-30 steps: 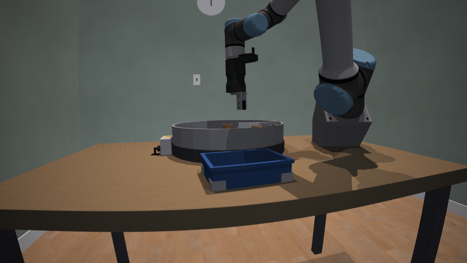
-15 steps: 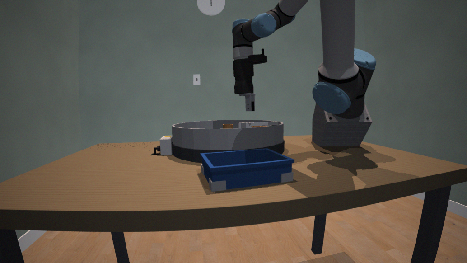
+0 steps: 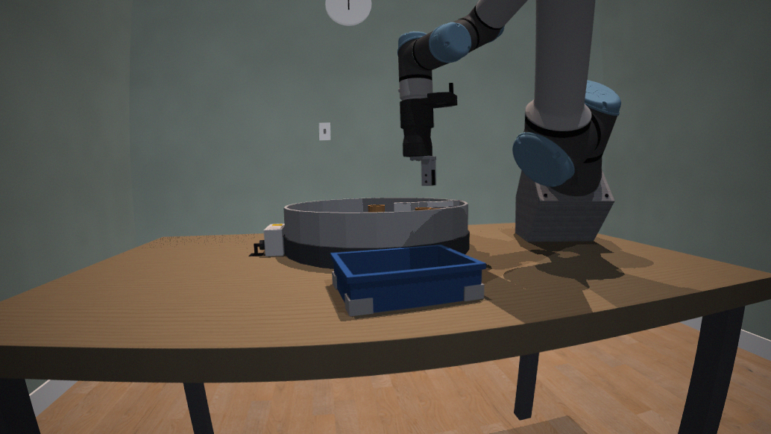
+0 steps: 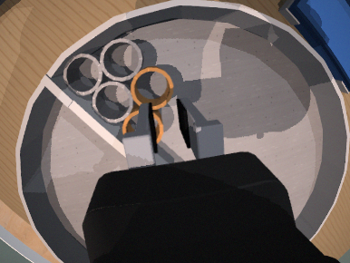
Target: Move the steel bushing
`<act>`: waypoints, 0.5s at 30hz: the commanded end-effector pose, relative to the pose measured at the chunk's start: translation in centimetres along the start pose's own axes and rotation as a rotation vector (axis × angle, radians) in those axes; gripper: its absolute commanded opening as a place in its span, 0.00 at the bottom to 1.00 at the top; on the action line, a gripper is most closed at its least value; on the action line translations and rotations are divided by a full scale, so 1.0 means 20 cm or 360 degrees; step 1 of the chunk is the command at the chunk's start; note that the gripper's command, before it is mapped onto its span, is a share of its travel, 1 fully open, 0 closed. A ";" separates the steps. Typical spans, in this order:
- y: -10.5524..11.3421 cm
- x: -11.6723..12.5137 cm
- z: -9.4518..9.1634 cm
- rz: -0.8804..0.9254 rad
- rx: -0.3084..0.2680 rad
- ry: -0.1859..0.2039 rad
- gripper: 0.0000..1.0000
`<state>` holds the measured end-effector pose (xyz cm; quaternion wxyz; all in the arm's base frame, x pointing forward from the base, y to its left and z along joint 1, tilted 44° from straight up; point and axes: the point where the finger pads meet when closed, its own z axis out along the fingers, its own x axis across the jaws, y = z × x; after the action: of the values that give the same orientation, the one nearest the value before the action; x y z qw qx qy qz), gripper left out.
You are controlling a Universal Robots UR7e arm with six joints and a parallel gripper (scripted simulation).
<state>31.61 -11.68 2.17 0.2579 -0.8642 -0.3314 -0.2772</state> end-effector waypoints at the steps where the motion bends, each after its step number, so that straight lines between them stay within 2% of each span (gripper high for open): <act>1: -0.20 -0.06 0.03 -0.0183 -0.0001 0.0000 0.45; 15: -0.20 -0.07 0.03 -0.0192 -0.0005 -0.0001 0.45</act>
<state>28.44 -9.26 1.89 0.2430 -0.8447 -0.3784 -0.2903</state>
